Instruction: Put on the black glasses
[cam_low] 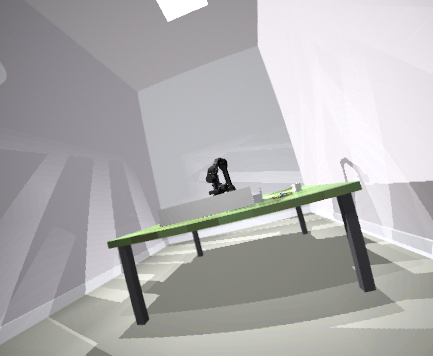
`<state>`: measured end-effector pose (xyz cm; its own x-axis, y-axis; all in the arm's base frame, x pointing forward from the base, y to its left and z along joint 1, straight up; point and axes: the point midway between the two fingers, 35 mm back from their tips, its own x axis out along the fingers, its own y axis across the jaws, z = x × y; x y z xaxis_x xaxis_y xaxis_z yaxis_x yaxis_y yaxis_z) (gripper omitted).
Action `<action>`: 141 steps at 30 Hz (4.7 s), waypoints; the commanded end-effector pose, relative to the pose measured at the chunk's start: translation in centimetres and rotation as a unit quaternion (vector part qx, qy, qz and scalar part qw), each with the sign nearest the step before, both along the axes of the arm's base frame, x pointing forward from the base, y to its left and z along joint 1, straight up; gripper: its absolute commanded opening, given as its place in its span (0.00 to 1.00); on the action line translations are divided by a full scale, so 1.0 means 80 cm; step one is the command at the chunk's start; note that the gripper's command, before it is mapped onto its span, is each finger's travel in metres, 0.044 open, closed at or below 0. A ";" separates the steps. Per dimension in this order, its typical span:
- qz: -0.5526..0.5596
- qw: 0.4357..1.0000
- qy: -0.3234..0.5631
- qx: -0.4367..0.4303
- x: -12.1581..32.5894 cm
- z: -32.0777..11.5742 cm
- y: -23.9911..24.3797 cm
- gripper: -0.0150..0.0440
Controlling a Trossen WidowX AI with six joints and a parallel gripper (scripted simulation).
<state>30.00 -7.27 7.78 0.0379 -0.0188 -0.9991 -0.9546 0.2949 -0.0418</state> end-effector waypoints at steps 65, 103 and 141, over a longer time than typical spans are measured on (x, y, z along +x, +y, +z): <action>-0.001 1.000 0.002 0.001 0.000 -0.024 0.000 0.25; -0.172 0.985 0.000 0.011 0.017 0.082 0.076 0.25; -0.553 0.833 0.000 0.029 -0.006 0.081 0.271 0.25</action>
